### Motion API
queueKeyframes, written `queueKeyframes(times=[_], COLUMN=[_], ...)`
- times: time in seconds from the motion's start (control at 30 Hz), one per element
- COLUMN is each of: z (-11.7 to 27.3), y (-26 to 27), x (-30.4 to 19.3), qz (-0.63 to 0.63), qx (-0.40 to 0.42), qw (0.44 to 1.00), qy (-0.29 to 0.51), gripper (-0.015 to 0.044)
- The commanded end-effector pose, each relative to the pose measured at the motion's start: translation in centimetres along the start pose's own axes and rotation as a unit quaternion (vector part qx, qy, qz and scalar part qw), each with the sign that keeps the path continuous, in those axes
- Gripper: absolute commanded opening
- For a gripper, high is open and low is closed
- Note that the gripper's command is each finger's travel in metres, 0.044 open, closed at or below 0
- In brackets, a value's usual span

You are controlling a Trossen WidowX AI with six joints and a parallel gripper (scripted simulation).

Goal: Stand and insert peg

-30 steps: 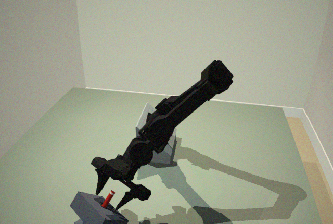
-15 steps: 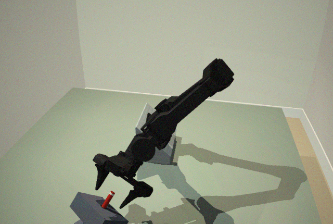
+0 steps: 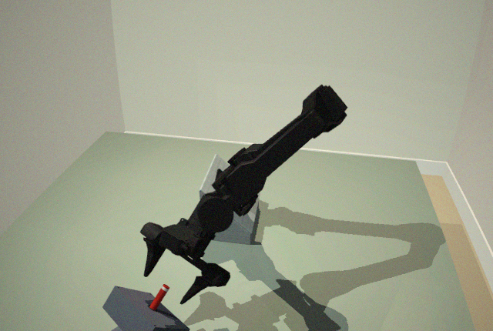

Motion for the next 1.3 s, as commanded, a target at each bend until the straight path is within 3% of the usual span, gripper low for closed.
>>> queueKeyframes(times=[0.0, 1.27], z=[0.6, 4.6], y=[0.0, 0.0], x=[0.1, 0.3], qz=[0.001, 0.0], qx=[0.001, 0.0], qw=[1.0, 1.0], qy=[-0.001, -0.004], gripper=[0.044, 0.044])
Point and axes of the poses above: the point midway between the two fingers, 35 mm back from their tips, its own z axis back along the fingers, its own y axis across the jaws, x = y × z, the point moved 4 cm from there along z, back along the fingers, and after that the axes turned 9 degrees about z, right-handed, at the moved point
